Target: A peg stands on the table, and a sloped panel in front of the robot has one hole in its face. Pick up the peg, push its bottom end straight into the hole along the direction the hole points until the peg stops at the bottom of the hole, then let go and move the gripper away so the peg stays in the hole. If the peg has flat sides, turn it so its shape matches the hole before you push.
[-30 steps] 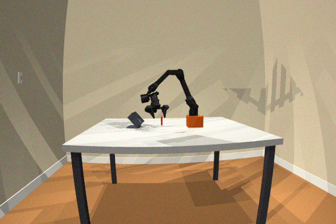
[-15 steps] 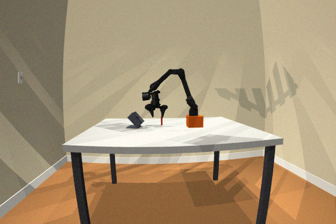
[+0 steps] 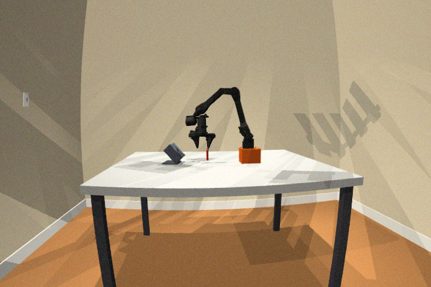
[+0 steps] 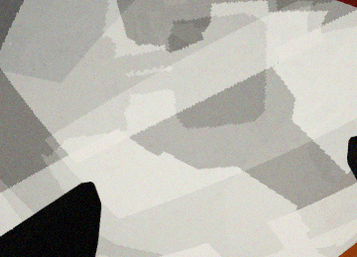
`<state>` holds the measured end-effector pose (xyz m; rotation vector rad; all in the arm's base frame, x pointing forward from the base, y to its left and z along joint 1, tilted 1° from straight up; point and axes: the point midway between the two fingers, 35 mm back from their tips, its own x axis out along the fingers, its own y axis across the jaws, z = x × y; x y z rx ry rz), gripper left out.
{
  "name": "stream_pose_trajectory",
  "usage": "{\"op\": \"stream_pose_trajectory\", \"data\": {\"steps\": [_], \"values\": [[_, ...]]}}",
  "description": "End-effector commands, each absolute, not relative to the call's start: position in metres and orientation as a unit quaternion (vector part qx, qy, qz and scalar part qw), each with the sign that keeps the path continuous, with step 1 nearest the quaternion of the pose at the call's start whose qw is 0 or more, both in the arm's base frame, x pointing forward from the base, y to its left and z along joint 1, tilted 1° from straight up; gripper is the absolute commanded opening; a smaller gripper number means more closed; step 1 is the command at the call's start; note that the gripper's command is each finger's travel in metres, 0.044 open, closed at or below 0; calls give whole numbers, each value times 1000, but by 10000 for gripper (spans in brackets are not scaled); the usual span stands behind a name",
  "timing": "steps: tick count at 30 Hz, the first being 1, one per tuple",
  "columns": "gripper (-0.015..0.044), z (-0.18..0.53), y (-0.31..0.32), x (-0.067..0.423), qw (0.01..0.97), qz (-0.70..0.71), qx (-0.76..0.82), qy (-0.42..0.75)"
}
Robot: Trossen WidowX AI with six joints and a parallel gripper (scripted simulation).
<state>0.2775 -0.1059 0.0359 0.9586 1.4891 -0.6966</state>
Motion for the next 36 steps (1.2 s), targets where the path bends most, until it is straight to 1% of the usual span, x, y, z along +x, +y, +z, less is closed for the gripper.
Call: {"op": "stream_pose_trajectory", "data": {"steps": [1,15,36], "values": [[440,41,-127,268,602,-306,387,628],[440,49,-180,230,633,-334,319,621],[440,24,-182,231,633,-334,318,621]]}}
